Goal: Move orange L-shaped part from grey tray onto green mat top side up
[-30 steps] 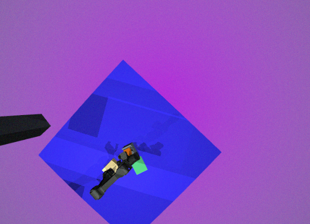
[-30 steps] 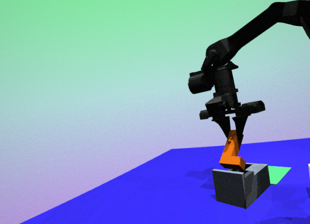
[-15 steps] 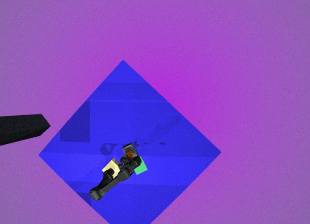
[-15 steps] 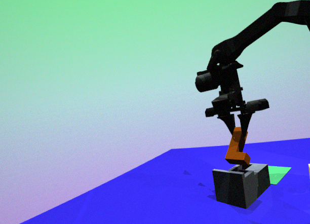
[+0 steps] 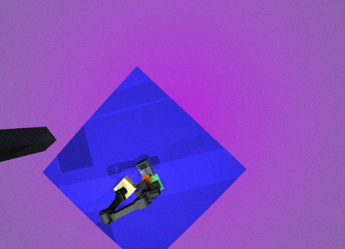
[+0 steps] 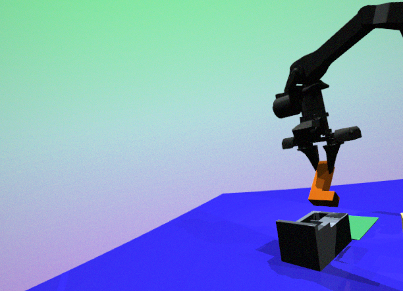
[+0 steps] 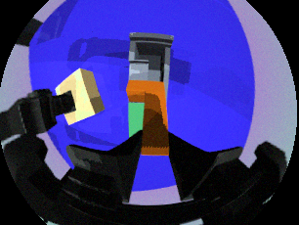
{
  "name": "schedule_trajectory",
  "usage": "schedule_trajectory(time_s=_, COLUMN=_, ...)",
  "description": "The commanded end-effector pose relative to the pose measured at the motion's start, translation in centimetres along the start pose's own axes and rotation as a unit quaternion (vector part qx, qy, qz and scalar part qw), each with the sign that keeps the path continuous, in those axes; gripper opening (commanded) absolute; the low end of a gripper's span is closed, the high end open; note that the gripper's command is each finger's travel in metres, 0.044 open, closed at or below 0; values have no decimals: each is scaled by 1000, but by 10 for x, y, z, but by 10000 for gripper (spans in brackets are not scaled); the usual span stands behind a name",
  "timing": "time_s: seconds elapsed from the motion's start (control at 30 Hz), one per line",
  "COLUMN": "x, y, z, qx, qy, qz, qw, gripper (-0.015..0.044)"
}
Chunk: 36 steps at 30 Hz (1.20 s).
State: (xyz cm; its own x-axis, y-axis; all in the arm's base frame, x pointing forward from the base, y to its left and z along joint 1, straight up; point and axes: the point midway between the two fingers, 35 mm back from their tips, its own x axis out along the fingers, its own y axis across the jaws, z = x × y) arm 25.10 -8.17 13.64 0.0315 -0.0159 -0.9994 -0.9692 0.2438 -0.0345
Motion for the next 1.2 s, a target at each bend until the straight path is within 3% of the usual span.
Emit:
schedule_trajectory(time_s=0.0, x=1, y=2, z=-16, qx=-3, qy=-2, qz=0, qw=1000, gripper=0)
schedule_trajectory(time_s=0.53, x=1, y=10, z=-76, qx=-3, qy=1, qz=0, qw=1000, gripper=0)
schedule_trajectory(time_s=1.17, x=23, y=10, z=-77, qx=-3, qy=1, qz=0, qw=1000, gripper=0)
